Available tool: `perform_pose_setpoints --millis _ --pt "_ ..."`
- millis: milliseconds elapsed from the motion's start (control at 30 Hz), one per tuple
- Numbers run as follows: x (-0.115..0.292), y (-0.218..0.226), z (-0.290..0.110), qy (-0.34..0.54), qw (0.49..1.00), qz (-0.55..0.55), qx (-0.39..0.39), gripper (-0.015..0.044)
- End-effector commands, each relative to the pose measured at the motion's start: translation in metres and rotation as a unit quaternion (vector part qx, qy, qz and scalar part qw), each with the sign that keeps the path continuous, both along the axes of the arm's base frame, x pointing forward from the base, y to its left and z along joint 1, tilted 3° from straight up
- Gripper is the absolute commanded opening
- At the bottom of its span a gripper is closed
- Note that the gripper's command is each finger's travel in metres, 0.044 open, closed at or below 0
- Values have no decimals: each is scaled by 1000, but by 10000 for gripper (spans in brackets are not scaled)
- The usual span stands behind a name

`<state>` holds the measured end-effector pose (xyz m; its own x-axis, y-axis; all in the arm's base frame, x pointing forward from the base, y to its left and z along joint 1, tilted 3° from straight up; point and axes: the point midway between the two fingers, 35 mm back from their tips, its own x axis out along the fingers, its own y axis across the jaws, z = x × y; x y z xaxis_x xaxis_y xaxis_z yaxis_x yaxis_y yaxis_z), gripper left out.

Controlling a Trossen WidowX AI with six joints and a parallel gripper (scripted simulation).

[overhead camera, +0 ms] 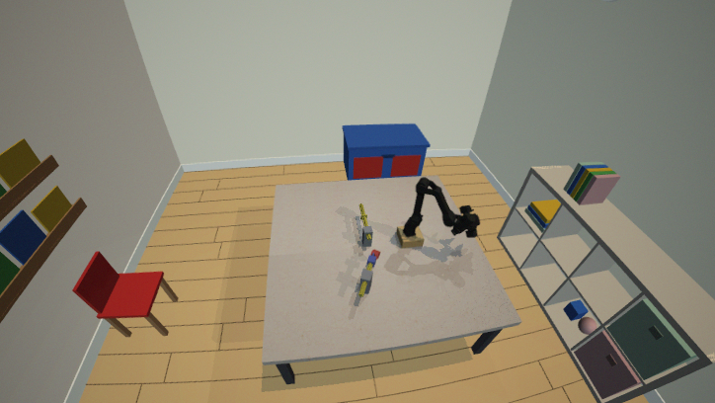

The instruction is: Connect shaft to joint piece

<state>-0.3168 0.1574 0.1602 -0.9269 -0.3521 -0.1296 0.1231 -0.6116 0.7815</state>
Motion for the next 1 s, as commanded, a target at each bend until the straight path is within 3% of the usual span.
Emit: perform_pose_setpoints --millis 0,467,967 --pt "8 32 -2 -22 998 -59 -14 440" --pt "76 137 -16 -102 953 -276 -71 440" --pt "195 210 -32 -174 846 -483 -147 440"
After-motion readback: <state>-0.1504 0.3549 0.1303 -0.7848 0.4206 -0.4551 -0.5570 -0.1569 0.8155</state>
